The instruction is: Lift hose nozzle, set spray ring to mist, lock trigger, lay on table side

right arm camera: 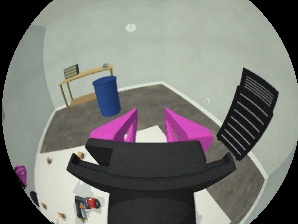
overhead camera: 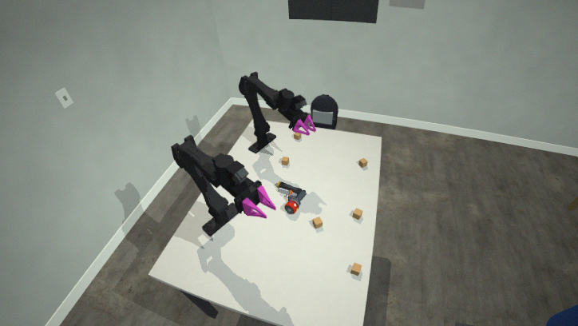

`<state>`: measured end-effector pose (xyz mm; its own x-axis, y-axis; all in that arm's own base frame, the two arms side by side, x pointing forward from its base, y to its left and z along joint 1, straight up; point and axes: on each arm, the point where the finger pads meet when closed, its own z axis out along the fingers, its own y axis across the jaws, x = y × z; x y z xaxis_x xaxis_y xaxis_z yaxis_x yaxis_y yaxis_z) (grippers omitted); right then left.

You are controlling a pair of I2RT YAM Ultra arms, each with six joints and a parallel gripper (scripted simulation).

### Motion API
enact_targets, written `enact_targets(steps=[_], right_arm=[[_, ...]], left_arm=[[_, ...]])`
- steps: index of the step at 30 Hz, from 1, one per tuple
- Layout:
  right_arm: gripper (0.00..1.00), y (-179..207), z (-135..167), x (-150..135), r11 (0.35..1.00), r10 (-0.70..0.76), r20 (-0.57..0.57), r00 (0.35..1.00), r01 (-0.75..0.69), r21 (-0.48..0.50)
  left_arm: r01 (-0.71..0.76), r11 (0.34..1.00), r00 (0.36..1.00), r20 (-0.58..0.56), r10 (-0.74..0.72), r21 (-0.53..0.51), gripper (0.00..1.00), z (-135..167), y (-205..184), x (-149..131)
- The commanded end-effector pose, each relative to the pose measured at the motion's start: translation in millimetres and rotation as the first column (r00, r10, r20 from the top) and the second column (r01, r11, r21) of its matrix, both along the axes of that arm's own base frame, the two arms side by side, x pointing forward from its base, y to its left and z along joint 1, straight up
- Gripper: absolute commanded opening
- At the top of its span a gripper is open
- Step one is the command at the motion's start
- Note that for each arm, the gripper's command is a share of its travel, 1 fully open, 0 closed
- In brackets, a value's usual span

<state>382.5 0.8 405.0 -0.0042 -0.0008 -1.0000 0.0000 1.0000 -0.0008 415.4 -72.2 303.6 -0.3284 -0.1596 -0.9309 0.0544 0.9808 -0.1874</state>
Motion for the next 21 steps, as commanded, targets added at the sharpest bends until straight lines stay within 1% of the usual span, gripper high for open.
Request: enact_targets(steps=[1,3,7,9,10,11,13,14,15,16,17,20,21], right_arm=[[0.38,-1.9,36.0,-12.5,1.000,-0.009,0.082,0.997,0.009,0.004],[0.38,-1.0,35.6,-13.0,1.000,-0.007,0.085,0.996,0.006,0.005],[0.38,1.2,34.6,-13.8,1.000,-0.001,0.077,0.997,0.001,0.005],[0.38,1.2,34.6,-13.8,1.000,-0.001,0.077,0.997,0.001,0.005],[0.38,-0.3,26.5,-6.8,1.000,-0.005,0.059,0.998,0.005,0.004],[0.38,3.2,39.3,-14.4,1.000,0.004,0.094,0.996,-0.005,0.005],[0.38,4.3,37.9,-14.3,1.000,0.007,0.088,0.996,-0.007,0.005],[0.38,4.6,35.8,-14.2,1.000,0.007,0.080,0.997,-0.008,0.005],[0.38,4.6,35.0,-14.1,1.000,0.007,0.077,0.997,-0.008,0.005],[0.38,4.6,35.0,-14.1,1.000,0.007,0.077,0.997,-0.007,0.005],[0.38,4.6,34.6,-14.1,1.000,0.007,0.076,0.997,-0.007,0.005],[0.38,-2.0,35.6,-14.1,1.000,-0.011,0.081,0.997,0.011,0.005],[0.38,-2.1,36.0,-14.2,1.000,-0.011,0.082,0.997,0.011,0.004]], left_arm=[[0.009,0.999,0.989,0.144,-0.015,0.038,0.50,44.5,13.7,-5.8],[-0.001,0.999,0.978,0.210,-0.010,0.053,0.50,70.6,22.0,-9.2],[-0.026,0.995,0.964,0.266,0.000,0.096,0.50,84.8,38.5,-17.2],[-0.026,0.995,0.964,0.266,0.000,0.096,0.50,84.8,38.5,-17.2],[-0.033,0.994,0.963,0.269,0.003,0.108,0.50,83.8,42.4,-17.5],[-0.042,0.993,0.958,0.288,0.008,0.113,0.50,92.1,46.2,-21.0],[-0.058,0.989,0.949,0.314,0.013,0.136,0.50,98.5,54.1,-25.9],[-0.075,0.987,0.934,0.357,0.019,0.145,0.50,115.4,58.9,-31.2],[-0.084,0.984,0.929,0.369,0.021,0.157,0.50,118.4,62.6,-34.0],[-0.089,0.981,0.931,0.364,0.022,0.170,0.50,113.1,65.9,-35.2],[-0.086,0.980,0.941,0.338,0.020,0.182,0.50,97.5,67.9,-34.4],[-0.109,0.978,0.919,0.392,0.030,0.180,0.50,125.5,73.1,-40.7],[-0.103,0.979,0.933,0.357,0.034,0.177,0.50,110.0,73.3,-36.7]])
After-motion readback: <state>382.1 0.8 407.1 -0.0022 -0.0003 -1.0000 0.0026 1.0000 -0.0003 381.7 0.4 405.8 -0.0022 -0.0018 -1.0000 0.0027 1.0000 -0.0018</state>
